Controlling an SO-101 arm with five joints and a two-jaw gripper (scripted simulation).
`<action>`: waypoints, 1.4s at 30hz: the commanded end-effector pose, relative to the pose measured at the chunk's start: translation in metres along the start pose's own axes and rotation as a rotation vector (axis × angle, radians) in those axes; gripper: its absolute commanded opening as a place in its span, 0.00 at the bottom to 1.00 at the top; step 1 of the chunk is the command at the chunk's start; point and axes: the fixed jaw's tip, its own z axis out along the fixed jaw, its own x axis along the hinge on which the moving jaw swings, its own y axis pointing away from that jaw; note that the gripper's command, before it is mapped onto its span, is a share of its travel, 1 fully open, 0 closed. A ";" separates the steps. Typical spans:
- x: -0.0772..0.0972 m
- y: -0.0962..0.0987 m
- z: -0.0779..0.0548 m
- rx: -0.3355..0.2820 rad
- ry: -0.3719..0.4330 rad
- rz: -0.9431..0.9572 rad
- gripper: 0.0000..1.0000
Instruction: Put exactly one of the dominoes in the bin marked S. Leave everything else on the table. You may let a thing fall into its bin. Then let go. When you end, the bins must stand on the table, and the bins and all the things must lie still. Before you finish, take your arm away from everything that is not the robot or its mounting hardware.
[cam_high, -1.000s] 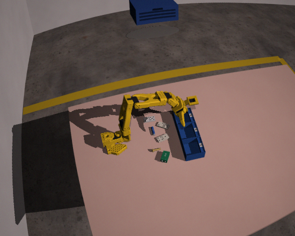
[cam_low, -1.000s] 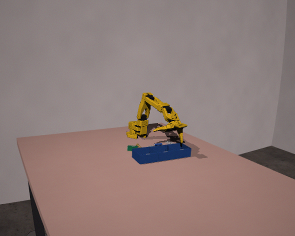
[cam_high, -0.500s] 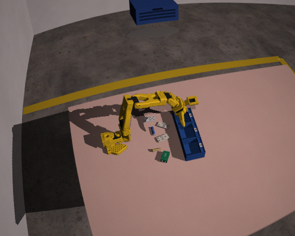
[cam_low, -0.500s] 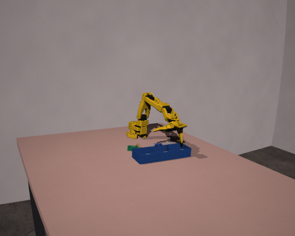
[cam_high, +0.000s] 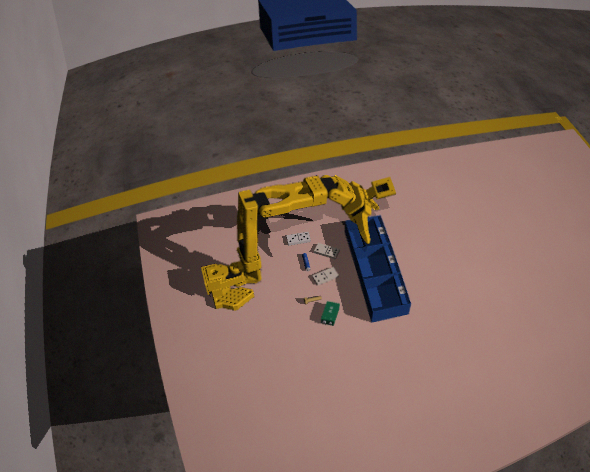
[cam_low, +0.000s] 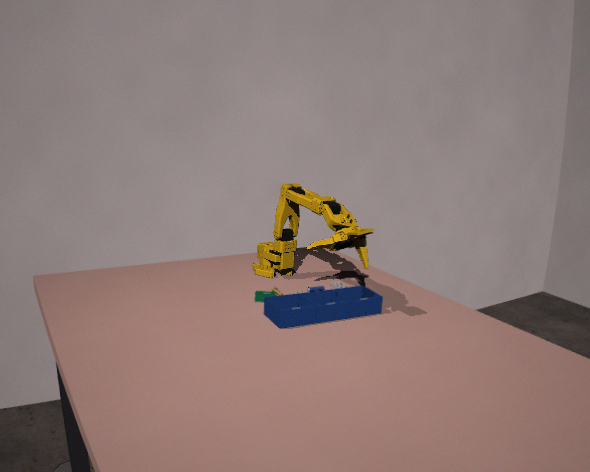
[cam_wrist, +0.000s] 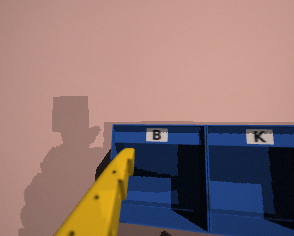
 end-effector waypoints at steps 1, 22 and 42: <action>-0.022 0.008 -0.020 -0.034 -0.109 0.003 1.00; 0.008 0.010 -0.020 0.002 0.090 0.146 0.81; 0.097 0.003 -0.041 0.348 0.644 0.498 0.29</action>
